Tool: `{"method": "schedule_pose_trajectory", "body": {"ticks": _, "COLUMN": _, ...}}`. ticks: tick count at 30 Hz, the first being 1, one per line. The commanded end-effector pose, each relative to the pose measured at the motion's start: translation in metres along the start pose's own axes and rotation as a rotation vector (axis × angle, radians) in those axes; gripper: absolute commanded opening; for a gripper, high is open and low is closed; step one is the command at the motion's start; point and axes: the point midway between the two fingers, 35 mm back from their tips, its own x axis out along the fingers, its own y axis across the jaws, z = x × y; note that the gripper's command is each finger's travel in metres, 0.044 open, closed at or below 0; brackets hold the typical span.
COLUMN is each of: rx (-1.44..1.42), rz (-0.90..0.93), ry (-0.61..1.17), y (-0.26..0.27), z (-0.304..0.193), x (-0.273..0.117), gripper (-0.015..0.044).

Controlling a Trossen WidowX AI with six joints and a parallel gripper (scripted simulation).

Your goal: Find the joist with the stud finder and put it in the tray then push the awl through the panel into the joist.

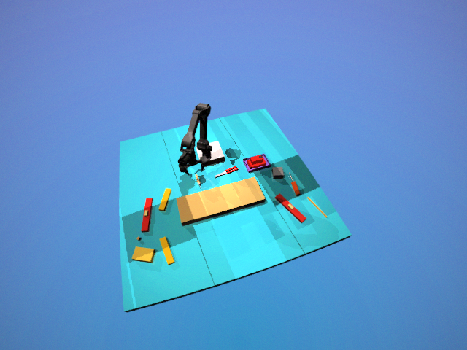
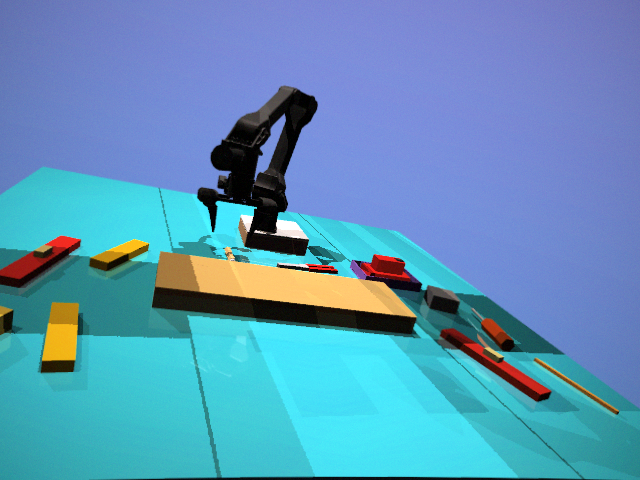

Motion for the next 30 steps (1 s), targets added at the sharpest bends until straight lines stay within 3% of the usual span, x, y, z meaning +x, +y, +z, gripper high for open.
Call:
{"method": "schedule_pose_trajectory", "body": {"ticks": 1, "rx": 0.043, "rz": 0.001, "ry": -0.007, "y": 0.001, "z": 0.004, "x": 0.001, "gripper": 0.044}}
{"method": "schedule_pose_trajectory", "body": {"ticks": 30, "rx": 0.043, "rz": 0.001, "ry": -0.007, "y": -0.001, "z": 0.0, "x": 0.025, "gripper": 0.044}}
